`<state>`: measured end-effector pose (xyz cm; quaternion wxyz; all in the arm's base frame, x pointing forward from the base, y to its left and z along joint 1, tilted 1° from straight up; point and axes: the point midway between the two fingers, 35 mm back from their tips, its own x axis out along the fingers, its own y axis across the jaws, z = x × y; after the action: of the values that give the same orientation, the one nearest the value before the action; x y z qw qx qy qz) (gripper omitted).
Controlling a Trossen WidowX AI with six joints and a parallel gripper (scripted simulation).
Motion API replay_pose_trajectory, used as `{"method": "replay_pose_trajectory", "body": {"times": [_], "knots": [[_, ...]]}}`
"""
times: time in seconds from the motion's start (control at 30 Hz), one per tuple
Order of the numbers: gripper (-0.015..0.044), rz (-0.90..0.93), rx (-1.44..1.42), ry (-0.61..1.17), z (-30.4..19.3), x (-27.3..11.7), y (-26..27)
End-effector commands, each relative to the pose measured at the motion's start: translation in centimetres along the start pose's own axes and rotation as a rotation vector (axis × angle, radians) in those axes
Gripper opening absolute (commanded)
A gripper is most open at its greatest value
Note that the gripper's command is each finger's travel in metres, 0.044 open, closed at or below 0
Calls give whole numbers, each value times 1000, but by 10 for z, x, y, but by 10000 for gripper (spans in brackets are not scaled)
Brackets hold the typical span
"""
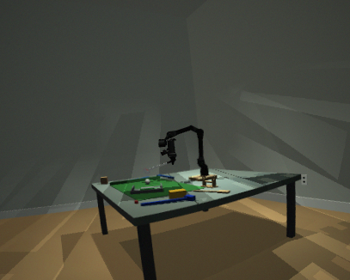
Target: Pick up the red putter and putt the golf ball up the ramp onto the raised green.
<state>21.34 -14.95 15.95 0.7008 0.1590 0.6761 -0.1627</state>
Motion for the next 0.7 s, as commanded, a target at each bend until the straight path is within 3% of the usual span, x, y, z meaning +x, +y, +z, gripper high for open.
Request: {"method": "replay_pose_trajectory", "body": {"times": [0.0, 0.67], "knots": [[0, -4, 10, -5, 0, 7, -1], [0, -4, 10, -5, 0, 49, -1]]}}
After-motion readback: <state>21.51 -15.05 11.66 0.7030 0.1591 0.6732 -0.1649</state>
